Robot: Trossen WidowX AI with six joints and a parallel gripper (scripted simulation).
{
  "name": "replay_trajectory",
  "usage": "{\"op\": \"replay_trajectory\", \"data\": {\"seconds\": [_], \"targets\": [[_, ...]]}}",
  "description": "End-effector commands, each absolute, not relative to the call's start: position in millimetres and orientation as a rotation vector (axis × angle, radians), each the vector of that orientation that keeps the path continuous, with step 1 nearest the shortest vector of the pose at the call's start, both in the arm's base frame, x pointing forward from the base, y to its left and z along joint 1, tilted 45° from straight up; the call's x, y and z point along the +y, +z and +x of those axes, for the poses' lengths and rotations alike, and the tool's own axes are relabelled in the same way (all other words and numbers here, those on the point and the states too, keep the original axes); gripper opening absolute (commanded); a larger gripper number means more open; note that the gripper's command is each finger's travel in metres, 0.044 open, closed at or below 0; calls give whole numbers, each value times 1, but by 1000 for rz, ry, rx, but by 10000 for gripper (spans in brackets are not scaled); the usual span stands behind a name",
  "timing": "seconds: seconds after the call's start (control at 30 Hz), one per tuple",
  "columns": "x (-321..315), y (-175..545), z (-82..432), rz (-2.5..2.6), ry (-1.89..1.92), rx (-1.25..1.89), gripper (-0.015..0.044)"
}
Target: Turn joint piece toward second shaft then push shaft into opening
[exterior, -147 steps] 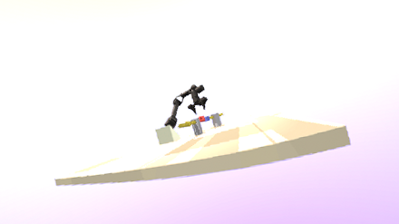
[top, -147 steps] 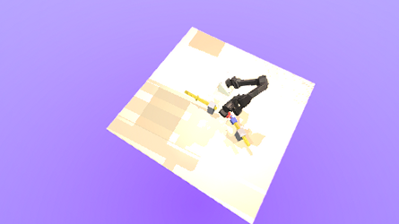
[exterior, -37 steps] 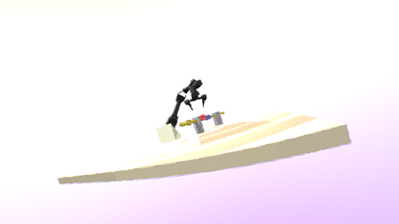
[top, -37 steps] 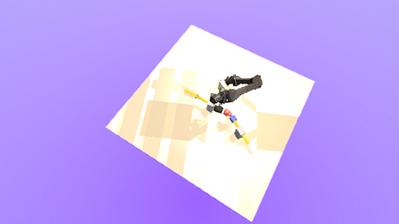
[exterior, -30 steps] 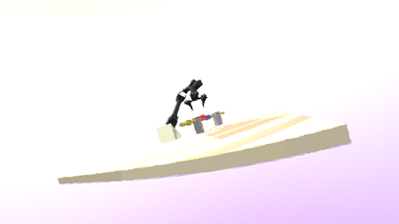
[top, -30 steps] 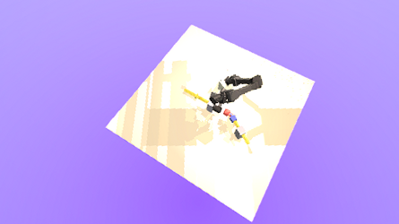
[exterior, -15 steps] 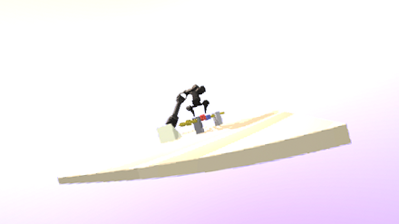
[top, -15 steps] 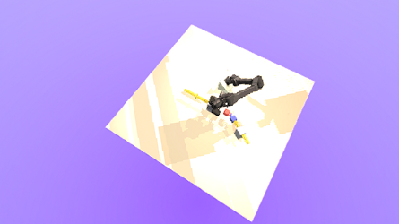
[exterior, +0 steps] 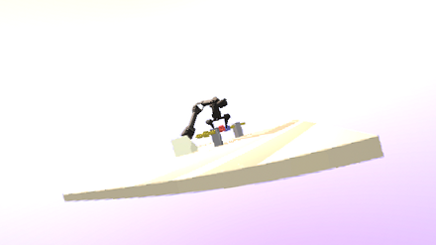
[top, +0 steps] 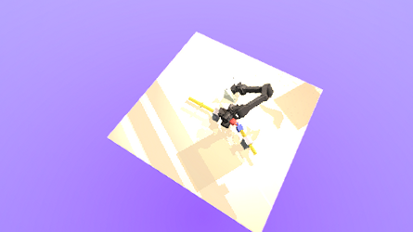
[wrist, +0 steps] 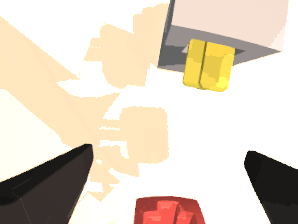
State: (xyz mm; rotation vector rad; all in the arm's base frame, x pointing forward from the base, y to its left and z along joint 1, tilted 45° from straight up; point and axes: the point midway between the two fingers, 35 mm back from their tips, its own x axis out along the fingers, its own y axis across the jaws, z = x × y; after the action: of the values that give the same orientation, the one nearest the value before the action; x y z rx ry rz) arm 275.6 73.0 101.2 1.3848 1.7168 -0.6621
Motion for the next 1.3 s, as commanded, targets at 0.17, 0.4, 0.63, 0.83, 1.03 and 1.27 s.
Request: {"op": "replay_trajectory", "data": {"seconds": [0.17,0.4,0.63,0.83,1.03,1.27], "targets": [[100,130,264,1393,-655,1716,440],[104,124,264,1393,-655,1716,440],[111,115,263,1393,-655,1717,440],[116,107,263,1394,-654,1717,440],[117,106,263,1394,-654,1717,335],[117,106,263,1394,-654,1717,182]]}}
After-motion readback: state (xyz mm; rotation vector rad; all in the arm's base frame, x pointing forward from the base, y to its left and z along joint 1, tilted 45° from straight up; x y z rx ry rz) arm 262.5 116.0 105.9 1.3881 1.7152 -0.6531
